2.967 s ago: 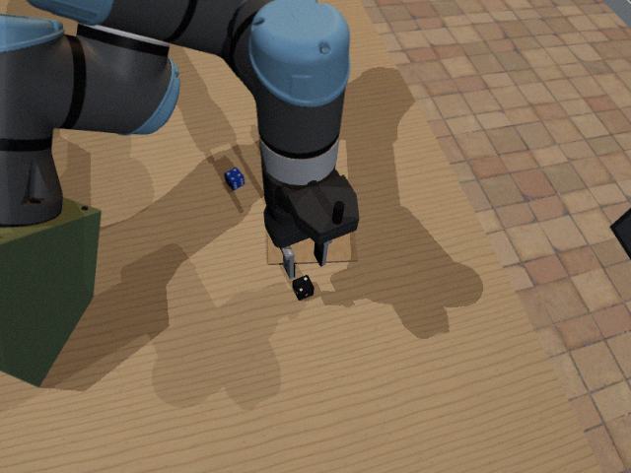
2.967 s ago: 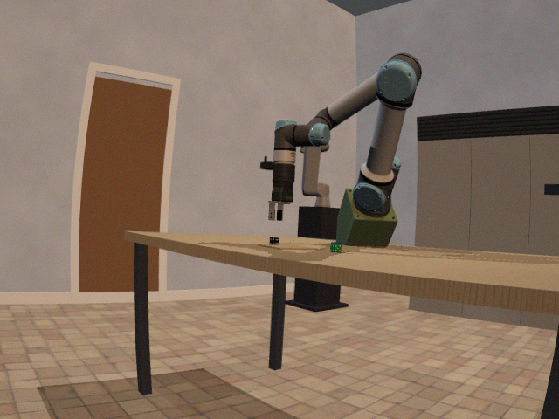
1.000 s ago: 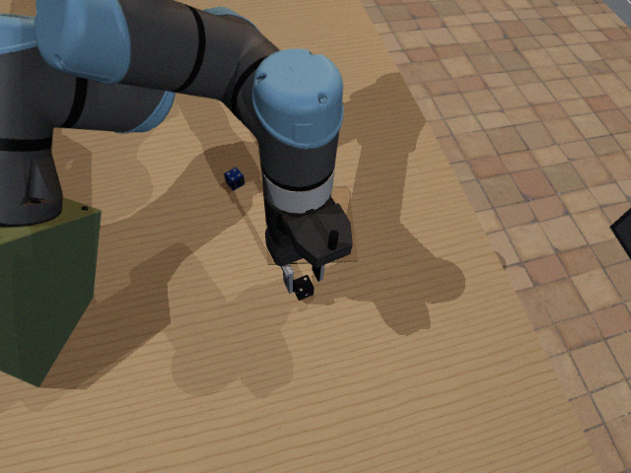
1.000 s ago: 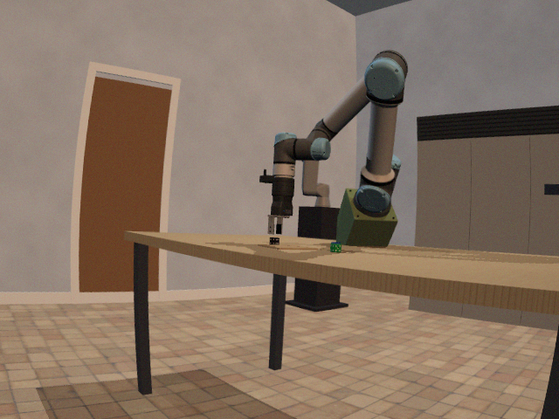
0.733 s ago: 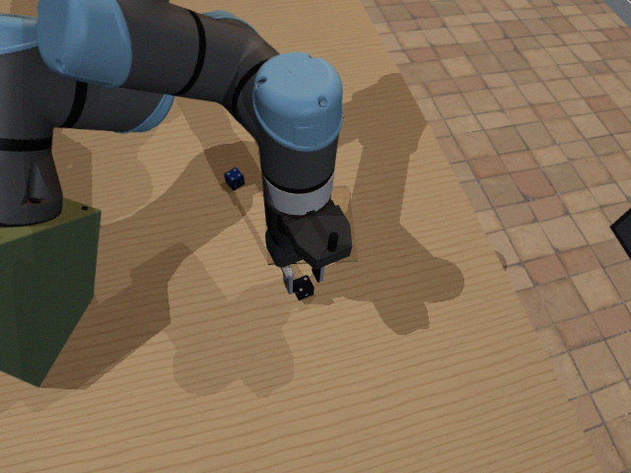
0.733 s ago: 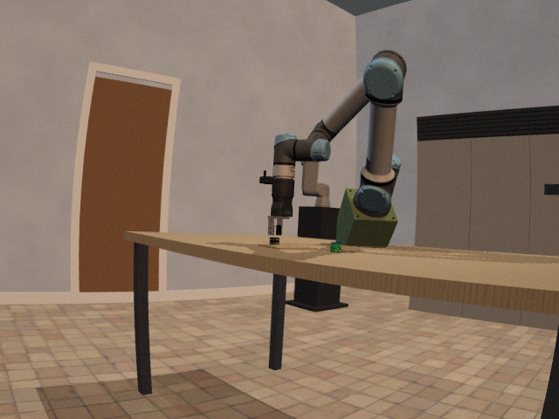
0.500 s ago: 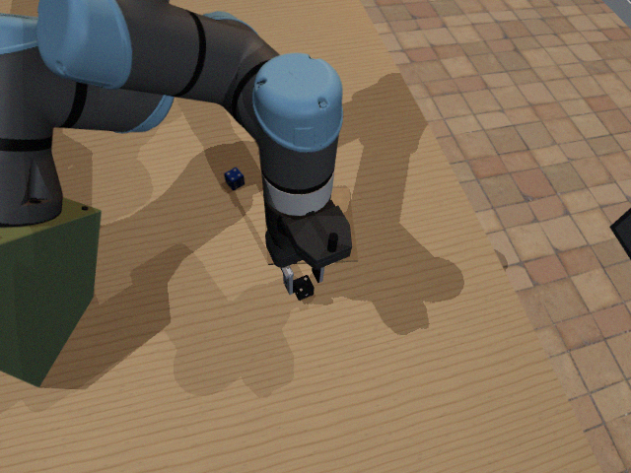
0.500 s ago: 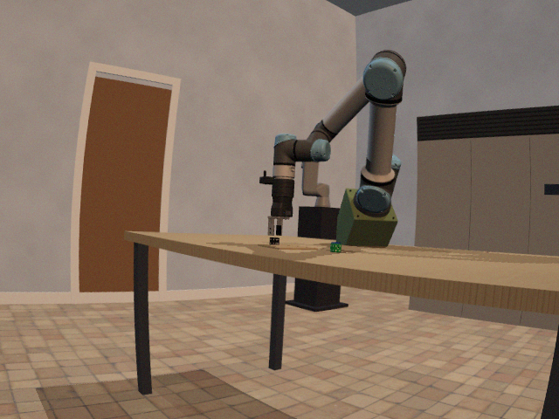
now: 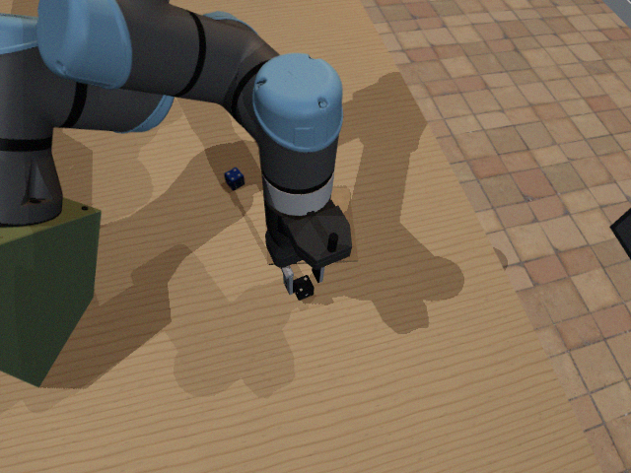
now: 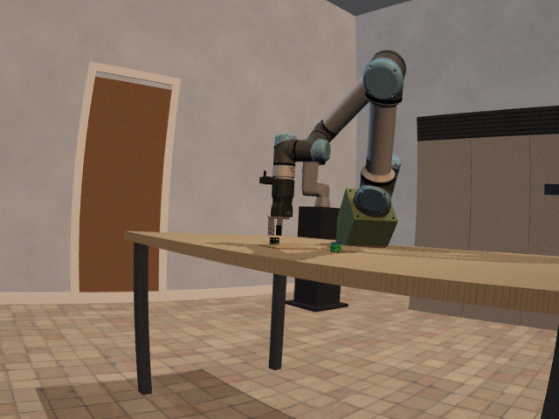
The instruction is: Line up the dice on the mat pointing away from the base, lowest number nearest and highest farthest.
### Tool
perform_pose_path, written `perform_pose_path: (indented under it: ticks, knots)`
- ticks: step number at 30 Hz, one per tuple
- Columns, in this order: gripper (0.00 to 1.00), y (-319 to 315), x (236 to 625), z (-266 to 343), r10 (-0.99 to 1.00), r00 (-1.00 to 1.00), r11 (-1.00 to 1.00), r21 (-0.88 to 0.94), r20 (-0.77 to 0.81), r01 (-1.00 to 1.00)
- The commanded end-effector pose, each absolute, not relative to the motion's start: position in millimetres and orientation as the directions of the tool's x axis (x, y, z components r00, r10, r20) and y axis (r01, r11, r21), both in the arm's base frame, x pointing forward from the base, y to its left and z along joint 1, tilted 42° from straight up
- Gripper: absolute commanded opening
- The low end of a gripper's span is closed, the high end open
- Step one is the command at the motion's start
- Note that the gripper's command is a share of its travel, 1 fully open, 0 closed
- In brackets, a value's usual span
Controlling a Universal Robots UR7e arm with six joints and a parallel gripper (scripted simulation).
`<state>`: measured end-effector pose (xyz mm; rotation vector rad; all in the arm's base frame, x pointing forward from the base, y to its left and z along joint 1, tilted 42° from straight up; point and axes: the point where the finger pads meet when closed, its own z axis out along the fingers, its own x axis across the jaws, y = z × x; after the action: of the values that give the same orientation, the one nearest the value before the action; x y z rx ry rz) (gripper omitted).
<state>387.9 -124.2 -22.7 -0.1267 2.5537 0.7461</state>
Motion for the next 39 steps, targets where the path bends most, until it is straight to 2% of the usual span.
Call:
perform_pose_path:
  ticks: [1,39]
  knots:
    - [0.79,-125,388,-23,0.043,-0.883,0.848,0.484,-0.467,-0.215]
    - [0.79,-112,398,-41,0.043,-0.883,0.848,0.484,-0.467,-0.215]
